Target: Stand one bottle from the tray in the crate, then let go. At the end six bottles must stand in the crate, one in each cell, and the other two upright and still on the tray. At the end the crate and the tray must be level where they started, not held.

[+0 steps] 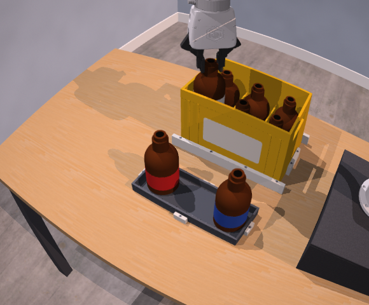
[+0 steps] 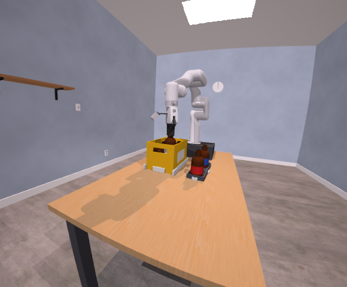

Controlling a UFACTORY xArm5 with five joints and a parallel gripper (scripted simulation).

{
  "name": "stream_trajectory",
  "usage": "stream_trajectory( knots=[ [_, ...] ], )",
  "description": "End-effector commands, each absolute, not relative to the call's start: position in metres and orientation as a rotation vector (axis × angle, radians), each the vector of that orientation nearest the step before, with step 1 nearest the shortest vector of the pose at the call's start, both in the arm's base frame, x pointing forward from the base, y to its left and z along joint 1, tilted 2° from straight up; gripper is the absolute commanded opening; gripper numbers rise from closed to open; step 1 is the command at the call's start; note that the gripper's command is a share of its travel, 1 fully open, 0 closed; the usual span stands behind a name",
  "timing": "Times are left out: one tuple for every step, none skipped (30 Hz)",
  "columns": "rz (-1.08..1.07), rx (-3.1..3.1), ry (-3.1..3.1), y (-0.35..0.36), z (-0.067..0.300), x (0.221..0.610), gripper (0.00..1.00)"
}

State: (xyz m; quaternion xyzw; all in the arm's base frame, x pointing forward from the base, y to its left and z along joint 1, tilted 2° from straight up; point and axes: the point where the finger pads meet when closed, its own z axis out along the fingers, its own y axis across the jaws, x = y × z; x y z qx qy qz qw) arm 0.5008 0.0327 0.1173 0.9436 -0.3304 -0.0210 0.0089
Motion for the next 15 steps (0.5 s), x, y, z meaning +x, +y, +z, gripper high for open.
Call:
stream_trajectory(
  knots=[
    [-0.059, 2.950, -1.033, 0.033, 0.112, 0.502, 0.00],
    [-0.059, 2.950, -1.033, 0.032, 0.111, 0.502, 0.00],
    [-0.059, 2.950, -1.033, 0.032, 0.109, 0.502, 0.00],
    [-0.059, 2.950, -1.033, 0.032, 0.108, 0.502, 0.00],
    [-0.059, 2.950, -1.033, 0.032, 0.107, 0.502, 0.00],
    [-0.059, 2.950, -1.033, 0.032, 0.107, 0.502, 0.00],
    [-0.059, 2.950, -1.033, 0.032, 0.107, 0.502, 0.00],
    [-0.059, 2.950, -1.033, 0.032, 0.106, 0.502, 0.00],
    [-0.059, 2.950, -1.033, 0.032, 0.105, 0.502, 0.00],
    [-0.059, 2.950, -1.033, 0.032, 0.104, 0.502, 0.00],
    [-0.059, 2.950, -1.033, 0.032, 0.103, 0.502, 0.00],
    [-0.059, 2.950, -1.033, 0.032, 0.102, 0.502, 0.00],
    [-0.059, 2.950, -1.033, 0.032, 0.102, 0.502, 0.00],
    [-0.059, 2.950, -1.033, 0.032, 0.101, 0.502, 0.00],
    [-0.059, 2.950, -1.033, 0.032, 0.100, 0.502, 0.00]
  ],
)
